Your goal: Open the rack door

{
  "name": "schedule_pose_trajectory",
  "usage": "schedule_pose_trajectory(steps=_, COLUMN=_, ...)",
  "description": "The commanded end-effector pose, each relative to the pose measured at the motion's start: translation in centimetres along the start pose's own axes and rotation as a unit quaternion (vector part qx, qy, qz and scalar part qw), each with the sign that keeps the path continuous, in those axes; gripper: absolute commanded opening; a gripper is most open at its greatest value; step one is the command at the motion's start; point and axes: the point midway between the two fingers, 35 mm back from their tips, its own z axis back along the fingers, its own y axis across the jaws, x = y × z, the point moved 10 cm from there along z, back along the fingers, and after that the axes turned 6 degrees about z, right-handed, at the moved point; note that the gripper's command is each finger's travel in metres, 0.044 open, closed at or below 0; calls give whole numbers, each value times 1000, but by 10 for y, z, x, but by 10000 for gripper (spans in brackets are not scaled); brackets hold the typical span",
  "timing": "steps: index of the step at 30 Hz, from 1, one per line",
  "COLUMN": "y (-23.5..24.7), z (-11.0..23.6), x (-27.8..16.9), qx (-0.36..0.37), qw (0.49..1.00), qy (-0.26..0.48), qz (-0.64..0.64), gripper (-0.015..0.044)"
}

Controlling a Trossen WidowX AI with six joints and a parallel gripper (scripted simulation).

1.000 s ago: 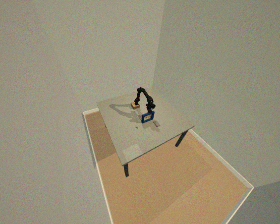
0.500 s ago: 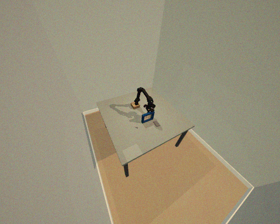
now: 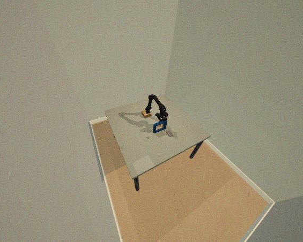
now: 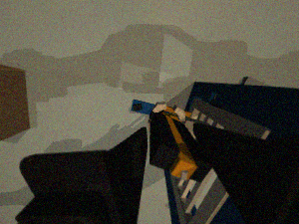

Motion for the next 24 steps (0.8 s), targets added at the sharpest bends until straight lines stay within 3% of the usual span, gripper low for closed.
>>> schedule_pose_trajectory(steps=1, y=0, z=-1, x=0, qx=1, qw=1000, qy=2, qz=-2, gripper=283)
schedule_pose_trajectory(steps=12, y=0, z=-1, x=0, qx=1, qw=967, qy=2, qz=-255, gripper=283)
schedule_pose_trajectory(steps=24, y=0, z=-1, x=0, qx=0, qw=850, qy=2, qz=-527, gripper=283)
